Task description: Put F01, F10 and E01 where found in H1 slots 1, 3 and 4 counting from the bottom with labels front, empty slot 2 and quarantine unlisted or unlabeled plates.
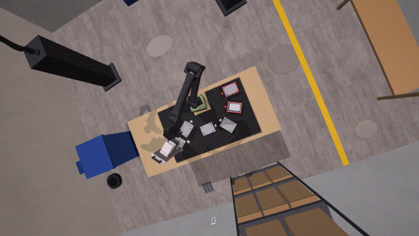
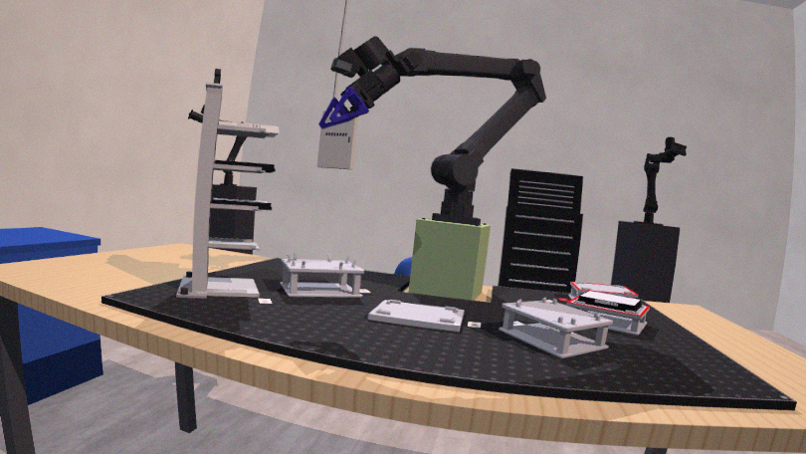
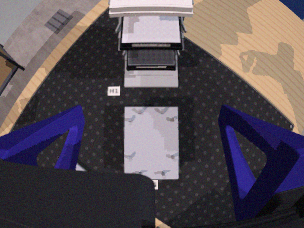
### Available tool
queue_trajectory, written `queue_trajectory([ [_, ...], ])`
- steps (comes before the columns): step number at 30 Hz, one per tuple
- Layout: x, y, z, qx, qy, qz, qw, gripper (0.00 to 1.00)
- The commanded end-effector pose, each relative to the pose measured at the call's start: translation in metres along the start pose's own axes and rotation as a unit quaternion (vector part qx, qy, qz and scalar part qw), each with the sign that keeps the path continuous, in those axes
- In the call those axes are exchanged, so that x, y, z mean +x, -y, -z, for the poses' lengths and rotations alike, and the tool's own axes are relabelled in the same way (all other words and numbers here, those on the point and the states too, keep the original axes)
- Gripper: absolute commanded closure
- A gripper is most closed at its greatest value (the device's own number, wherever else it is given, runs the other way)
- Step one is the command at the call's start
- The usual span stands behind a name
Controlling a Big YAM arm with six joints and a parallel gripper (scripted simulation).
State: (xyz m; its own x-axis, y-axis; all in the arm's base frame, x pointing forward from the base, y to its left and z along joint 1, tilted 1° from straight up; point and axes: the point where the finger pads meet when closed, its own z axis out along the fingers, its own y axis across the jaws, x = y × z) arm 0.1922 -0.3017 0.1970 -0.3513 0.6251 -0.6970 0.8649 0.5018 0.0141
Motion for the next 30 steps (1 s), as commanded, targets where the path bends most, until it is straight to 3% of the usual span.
queue_trajectory([
  [1,-0.047,0.001,0.009,-0.001,0.045,0.002,0.999,0.00],
  [30,-0.059,0.002,-0.035,0.000,0.045,0.002,0.999,0.00],
])
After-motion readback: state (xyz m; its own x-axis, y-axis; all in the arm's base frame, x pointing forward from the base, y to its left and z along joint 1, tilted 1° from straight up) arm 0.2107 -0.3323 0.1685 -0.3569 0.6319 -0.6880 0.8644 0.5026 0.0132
